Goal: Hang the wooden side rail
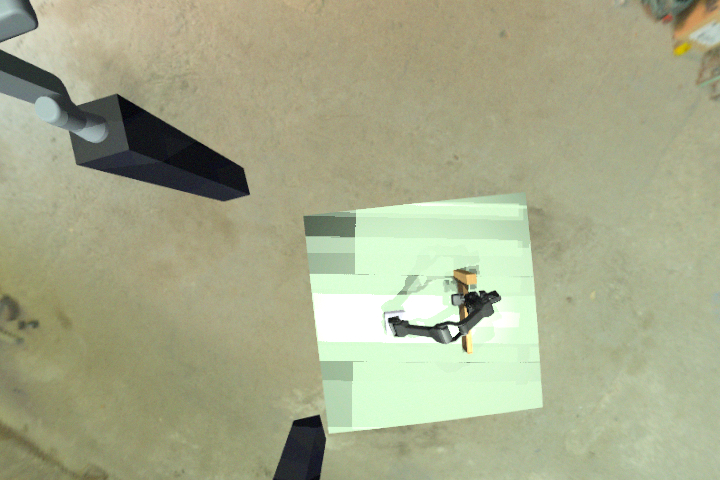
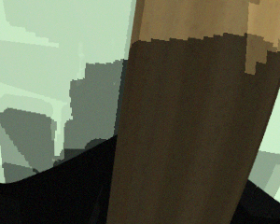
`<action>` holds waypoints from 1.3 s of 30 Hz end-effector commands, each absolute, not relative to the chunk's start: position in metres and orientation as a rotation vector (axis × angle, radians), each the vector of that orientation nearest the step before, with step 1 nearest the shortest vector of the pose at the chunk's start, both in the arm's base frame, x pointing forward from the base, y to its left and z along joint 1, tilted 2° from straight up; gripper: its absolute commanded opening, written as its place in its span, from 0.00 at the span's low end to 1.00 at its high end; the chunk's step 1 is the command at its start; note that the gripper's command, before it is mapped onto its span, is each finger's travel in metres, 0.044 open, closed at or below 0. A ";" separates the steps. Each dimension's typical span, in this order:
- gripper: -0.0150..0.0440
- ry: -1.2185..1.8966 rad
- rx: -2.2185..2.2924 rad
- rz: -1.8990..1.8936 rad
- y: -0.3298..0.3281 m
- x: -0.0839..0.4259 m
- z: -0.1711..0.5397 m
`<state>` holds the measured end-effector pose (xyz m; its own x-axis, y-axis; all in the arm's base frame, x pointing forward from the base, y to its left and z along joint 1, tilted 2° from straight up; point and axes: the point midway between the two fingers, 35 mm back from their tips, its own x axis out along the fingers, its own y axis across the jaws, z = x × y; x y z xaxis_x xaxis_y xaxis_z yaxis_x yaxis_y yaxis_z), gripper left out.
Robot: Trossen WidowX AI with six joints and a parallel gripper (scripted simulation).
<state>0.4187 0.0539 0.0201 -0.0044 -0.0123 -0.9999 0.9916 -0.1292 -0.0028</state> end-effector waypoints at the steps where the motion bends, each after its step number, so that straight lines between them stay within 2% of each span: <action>1: 0.25 1.137 1.301 -1.307 0.056 0.420 0.023; 39: 0.25 1.137 1.302 -1.307 0.060 0.420 0.022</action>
